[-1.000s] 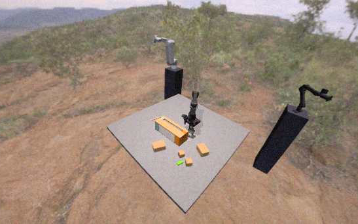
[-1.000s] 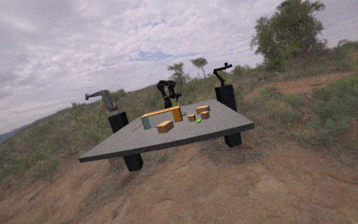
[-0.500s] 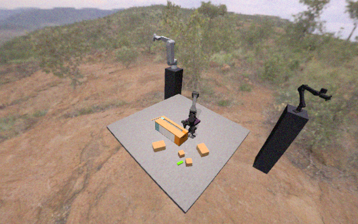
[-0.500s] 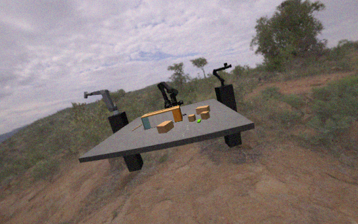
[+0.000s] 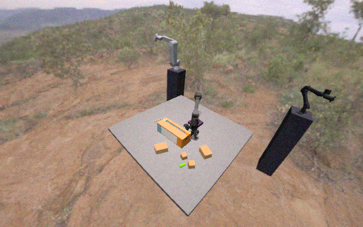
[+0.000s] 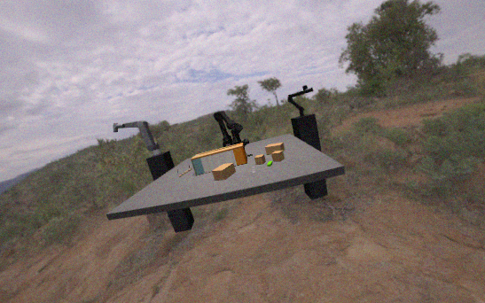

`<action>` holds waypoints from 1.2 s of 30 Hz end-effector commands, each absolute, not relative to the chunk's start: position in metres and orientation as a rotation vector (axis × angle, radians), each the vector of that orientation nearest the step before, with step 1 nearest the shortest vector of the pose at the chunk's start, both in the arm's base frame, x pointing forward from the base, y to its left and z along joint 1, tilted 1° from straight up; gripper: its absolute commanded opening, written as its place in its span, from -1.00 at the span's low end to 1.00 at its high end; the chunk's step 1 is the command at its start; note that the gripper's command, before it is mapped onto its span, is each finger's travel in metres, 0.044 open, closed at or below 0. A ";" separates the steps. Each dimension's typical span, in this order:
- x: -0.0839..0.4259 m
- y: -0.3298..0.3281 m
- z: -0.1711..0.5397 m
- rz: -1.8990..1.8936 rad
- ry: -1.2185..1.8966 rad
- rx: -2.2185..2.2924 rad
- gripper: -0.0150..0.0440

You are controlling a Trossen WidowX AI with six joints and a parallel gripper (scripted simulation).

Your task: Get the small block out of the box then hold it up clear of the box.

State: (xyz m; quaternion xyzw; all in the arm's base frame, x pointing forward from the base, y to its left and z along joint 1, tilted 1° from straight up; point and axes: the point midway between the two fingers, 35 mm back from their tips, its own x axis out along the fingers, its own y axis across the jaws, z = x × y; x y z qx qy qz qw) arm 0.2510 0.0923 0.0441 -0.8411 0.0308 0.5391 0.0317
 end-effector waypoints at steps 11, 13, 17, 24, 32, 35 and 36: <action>0.248 0.091 0.021 1.669 0.100 -2.594 0.47; 0.248 0.091 0.018 1.669 0.100 -2.594 0.47; 0.247 0.090 0.012 1.669 0.100 -2.594 0.47; 0.247 0.090 0.011 1.669 0.100 -2.594 0.03; 0.248 0.091 0.020 1.668 0.099 -2.594 -0.48; 0.250 0.092 0.039 1.667 0.098 -2.593 -0.49; 0.250 0.092 0.046 1.667 0.097 -2.593 -0.49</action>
